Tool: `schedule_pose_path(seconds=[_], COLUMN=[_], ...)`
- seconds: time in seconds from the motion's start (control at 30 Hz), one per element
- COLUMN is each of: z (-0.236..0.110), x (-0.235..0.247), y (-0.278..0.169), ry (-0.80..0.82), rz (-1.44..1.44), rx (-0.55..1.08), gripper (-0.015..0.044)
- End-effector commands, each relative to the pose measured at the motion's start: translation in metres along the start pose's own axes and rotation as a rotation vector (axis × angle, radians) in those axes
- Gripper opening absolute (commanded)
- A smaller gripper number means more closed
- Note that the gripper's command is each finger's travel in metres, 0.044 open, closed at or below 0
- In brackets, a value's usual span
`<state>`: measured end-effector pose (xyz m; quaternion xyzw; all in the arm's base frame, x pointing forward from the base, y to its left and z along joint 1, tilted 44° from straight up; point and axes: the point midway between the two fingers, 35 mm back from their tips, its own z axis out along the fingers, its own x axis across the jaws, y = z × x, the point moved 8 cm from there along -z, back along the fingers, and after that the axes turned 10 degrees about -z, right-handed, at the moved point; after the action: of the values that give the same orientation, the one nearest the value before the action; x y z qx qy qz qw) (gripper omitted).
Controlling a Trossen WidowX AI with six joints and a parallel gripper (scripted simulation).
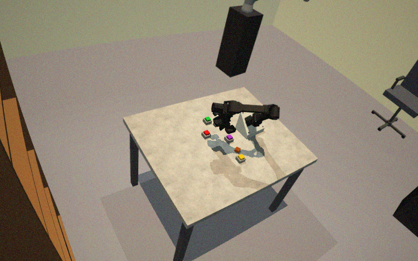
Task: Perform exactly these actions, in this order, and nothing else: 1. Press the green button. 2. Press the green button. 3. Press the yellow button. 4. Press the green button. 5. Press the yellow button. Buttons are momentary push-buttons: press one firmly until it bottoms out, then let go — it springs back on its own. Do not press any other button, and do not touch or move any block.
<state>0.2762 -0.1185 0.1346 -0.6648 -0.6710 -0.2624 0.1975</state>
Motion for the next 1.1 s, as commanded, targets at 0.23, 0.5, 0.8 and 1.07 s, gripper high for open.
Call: schedule_pose_path(seconds=[0.23,0.5,0.8,1.07], z=[0.001,0.002,0.062,0.07], x=[0.168,0.176,0.183,0.184], y=[-0.042,-0.047,-0.048,-0.048], ry=[0.097,0.106,0.109,0.108], rz=[-0.012,-0.014,-0.014,-0.015], rx=[0.002,0.005,0.004,0.004], gripper=[0.002,0.002,0.002,0.002])
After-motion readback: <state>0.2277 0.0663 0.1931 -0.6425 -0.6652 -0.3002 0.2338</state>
